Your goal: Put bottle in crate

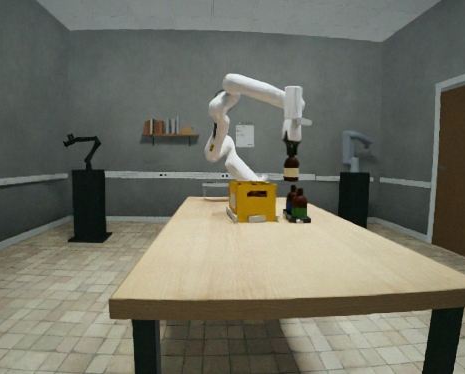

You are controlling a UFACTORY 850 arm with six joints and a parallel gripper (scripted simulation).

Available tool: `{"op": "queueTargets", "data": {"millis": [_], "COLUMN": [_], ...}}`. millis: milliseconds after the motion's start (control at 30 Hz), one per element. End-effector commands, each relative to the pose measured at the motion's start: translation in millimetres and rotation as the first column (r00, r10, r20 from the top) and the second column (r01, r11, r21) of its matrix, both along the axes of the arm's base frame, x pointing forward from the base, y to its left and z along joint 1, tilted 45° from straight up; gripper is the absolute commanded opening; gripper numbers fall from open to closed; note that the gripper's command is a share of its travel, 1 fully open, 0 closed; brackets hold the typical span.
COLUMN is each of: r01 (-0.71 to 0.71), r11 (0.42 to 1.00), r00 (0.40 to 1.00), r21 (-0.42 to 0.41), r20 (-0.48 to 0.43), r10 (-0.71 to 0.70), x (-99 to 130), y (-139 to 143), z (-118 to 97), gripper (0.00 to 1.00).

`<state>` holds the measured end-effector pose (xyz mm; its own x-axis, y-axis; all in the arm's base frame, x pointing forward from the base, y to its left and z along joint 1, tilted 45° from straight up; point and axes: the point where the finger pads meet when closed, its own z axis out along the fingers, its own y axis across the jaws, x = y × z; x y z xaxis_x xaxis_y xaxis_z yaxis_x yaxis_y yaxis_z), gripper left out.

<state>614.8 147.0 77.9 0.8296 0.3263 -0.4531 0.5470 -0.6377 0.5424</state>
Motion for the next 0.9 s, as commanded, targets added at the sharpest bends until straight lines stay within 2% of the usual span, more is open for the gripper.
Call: {"op": "queueTargets", "data": {"millis": [0, 867], "r01": [-0.001, -0.001], "r11": [1.0, 1.0], "r00": [1.0, 1.0], "r21": [0.001, 0.001], "r20": [0.002, 0.002], "r10": [0.001, 0.001], "x": [1, 7], "y": [-1, -32], "z": [2, 32], "gripper": [0.0, 0.0]}}
